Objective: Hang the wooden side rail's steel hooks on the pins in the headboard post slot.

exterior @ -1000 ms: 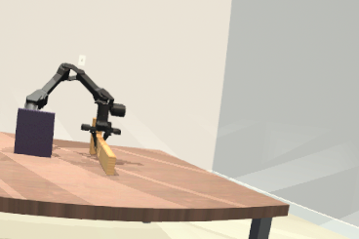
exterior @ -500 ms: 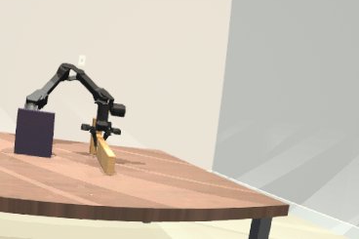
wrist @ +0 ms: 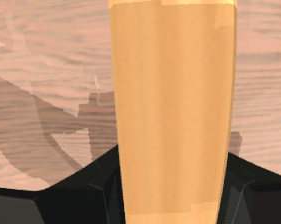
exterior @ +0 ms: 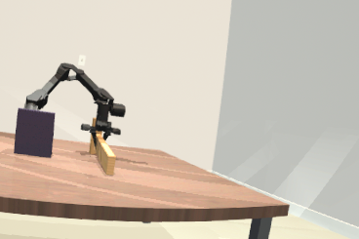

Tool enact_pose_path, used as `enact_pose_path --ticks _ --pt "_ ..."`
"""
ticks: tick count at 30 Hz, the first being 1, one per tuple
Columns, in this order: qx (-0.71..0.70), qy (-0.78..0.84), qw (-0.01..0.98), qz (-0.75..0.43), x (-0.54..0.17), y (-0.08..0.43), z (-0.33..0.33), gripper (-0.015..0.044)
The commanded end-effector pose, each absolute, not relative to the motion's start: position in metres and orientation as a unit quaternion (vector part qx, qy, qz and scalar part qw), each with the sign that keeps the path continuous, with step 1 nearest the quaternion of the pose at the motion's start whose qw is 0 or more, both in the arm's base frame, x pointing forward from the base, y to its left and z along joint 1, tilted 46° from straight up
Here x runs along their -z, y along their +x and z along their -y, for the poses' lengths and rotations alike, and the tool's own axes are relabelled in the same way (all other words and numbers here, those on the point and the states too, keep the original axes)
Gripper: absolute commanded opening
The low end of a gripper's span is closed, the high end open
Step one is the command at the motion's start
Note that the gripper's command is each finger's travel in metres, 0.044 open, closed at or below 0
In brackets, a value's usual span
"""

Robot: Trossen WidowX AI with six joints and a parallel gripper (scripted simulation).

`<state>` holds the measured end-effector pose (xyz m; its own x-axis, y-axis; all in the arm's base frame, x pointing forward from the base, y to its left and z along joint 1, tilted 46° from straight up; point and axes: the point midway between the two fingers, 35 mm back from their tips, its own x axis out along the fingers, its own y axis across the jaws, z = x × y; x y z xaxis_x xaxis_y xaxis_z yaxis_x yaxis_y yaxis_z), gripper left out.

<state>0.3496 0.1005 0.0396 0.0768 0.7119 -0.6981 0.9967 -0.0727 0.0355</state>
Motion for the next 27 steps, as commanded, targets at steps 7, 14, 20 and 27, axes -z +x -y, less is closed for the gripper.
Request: enact_pose_path --ticks 7,14,20,27 --pt "0.264 0.686 0.268 -0.623 -0.0432 0.3519 -0.0998 0.0000" --pt "0.264 0.686 0.268 -0.623 -0.0440 0.3520 -0.1001 0.0000" --pt "0.264 0.686 0.268 -0.623 -0.0445 0.3519 -0.1006 0.0000" --pt "0.264 0.686 0.268 -0.623 -0.0449 0.3516 -0.1012 0.0000"
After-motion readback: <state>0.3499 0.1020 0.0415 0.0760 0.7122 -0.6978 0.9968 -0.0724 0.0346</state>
